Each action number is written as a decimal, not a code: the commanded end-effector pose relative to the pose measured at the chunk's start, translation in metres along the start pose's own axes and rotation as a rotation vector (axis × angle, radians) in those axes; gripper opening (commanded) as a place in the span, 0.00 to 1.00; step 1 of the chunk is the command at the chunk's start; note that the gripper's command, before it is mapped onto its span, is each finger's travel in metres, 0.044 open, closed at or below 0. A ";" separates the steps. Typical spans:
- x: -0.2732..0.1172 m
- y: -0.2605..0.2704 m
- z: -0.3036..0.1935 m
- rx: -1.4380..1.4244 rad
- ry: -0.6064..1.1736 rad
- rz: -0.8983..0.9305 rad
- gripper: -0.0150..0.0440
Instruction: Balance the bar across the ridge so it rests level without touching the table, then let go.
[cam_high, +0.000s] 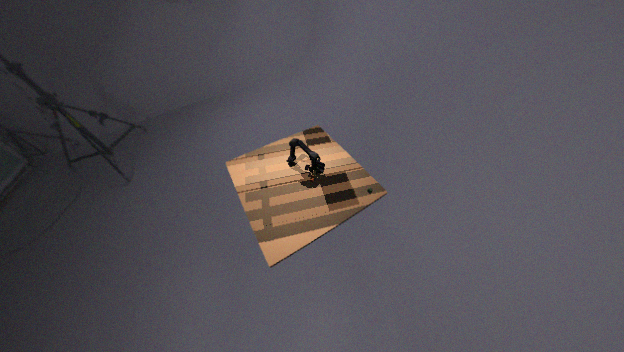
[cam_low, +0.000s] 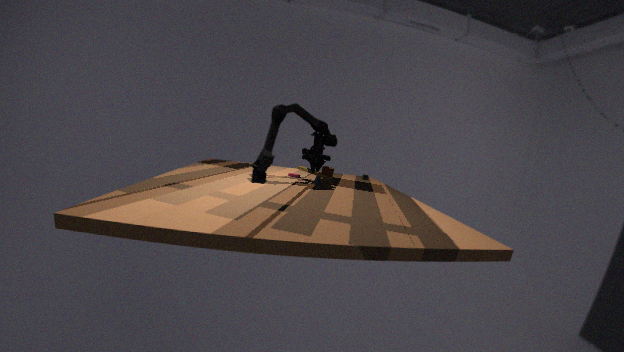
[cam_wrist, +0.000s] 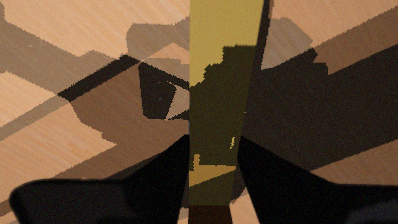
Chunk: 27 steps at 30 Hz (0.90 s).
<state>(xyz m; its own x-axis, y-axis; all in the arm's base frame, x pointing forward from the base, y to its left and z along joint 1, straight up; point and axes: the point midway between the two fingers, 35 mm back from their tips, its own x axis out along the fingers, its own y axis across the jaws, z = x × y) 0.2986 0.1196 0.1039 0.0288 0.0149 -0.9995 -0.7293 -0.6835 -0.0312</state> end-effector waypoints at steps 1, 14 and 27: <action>0.001 0.000 -0.001 -0.004 0.003 0.001 0.25; 0.002 0.000 0.000 -0.004 0.003 0.001 0.25; 0.003 0.000 0.000 -0.004 0.003 0.001 0.25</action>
<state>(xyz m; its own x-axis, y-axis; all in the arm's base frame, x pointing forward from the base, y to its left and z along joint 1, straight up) 0.2985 0.1195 0.1024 0.0298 0.0147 -0.9994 -0.7292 -0.6836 -0.0318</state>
